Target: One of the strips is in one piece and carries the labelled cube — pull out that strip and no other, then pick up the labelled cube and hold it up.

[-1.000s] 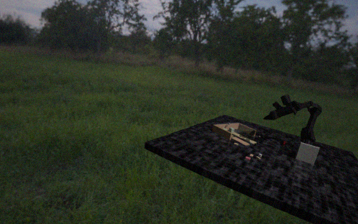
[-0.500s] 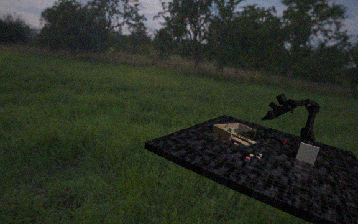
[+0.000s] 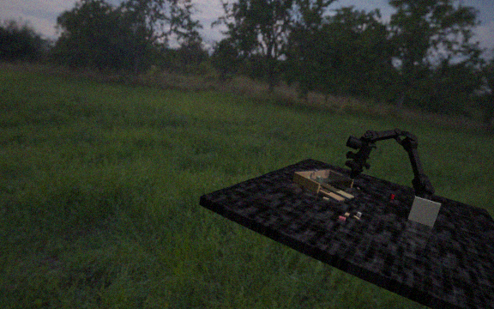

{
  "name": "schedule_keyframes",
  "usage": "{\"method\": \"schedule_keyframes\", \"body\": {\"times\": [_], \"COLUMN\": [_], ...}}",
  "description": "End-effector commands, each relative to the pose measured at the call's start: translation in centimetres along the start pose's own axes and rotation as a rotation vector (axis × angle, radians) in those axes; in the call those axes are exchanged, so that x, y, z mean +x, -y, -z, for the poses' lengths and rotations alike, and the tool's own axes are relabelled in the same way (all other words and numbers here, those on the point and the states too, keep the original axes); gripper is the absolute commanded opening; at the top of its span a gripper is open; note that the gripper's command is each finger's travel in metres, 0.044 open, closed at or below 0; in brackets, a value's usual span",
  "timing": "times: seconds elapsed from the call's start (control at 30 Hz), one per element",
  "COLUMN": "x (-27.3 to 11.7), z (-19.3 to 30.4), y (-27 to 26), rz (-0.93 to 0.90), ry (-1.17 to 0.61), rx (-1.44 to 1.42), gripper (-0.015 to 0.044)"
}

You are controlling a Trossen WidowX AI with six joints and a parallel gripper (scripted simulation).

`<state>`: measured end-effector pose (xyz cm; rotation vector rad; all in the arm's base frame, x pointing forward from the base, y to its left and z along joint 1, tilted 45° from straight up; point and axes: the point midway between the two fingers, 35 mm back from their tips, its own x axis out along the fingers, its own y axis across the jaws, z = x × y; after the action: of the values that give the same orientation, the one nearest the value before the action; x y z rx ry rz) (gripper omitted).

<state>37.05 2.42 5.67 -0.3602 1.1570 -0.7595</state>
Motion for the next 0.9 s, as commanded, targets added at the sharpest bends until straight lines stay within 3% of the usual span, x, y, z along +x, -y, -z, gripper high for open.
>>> {"method": "schedule_keyframes", "body": {"times": [0.0, 0.87], "x": [2.3, 5.7], "z": [0.2, 0.5], "y": [0.3, 0.3], "rz": [0.062, 0.065], "ry": [-0.172, -0.18], "rx": [0.079, 0.083], "gripper": [0.0, 0.0]}}
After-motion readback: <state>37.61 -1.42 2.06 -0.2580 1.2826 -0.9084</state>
